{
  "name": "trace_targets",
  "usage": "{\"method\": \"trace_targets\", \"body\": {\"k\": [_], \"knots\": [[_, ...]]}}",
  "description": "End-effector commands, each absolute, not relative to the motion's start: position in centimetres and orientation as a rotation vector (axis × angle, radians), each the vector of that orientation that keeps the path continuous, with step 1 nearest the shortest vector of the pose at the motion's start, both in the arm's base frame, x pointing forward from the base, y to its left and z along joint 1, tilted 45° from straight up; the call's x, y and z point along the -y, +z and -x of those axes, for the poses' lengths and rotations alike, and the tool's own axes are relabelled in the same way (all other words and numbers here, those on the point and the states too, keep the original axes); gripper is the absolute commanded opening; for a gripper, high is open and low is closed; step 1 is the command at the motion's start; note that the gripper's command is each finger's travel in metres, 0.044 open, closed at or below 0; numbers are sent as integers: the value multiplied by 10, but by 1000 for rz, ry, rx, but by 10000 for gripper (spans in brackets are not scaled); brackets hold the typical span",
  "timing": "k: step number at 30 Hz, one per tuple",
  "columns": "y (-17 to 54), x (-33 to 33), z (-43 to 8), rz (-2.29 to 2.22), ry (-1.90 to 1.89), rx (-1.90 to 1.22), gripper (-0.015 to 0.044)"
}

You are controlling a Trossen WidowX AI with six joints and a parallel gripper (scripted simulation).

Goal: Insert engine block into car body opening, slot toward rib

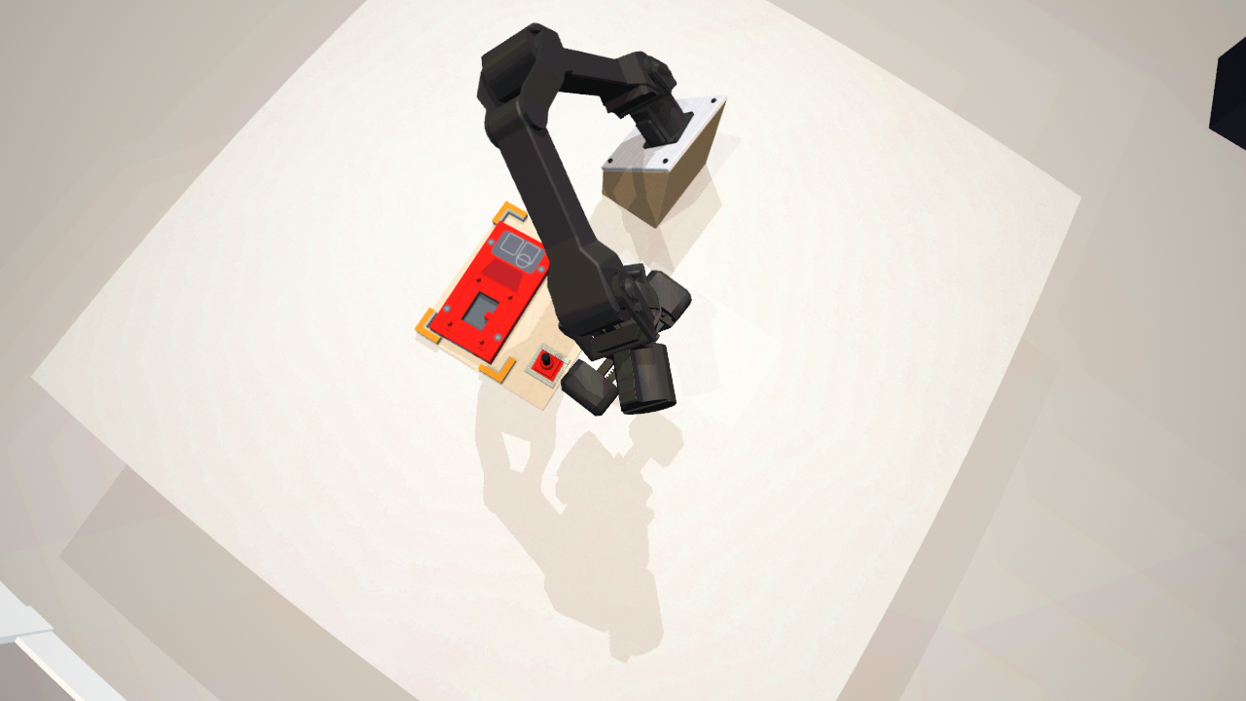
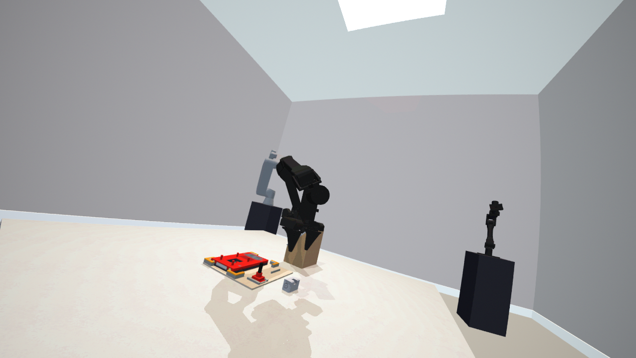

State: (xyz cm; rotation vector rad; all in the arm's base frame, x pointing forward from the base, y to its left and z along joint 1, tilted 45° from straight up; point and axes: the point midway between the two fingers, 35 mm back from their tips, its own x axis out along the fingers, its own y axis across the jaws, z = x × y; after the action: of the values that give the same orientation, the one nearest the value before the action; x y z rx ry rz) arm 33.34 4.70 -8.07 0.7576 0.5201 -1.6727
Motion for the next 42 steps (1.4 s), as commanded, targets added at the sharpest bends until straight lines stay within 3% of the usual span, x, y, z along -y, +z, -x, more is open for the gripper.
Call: {"method": "trace_targets", "body": {"k": [1, 40, 42], "knots": [[-109, -20, -325, -746, -1681, -513, 440], [-162, 35, -311, -742, -1682, -510, 440], [-162, 35, -311, -742, -1682, -510, 387]]}}
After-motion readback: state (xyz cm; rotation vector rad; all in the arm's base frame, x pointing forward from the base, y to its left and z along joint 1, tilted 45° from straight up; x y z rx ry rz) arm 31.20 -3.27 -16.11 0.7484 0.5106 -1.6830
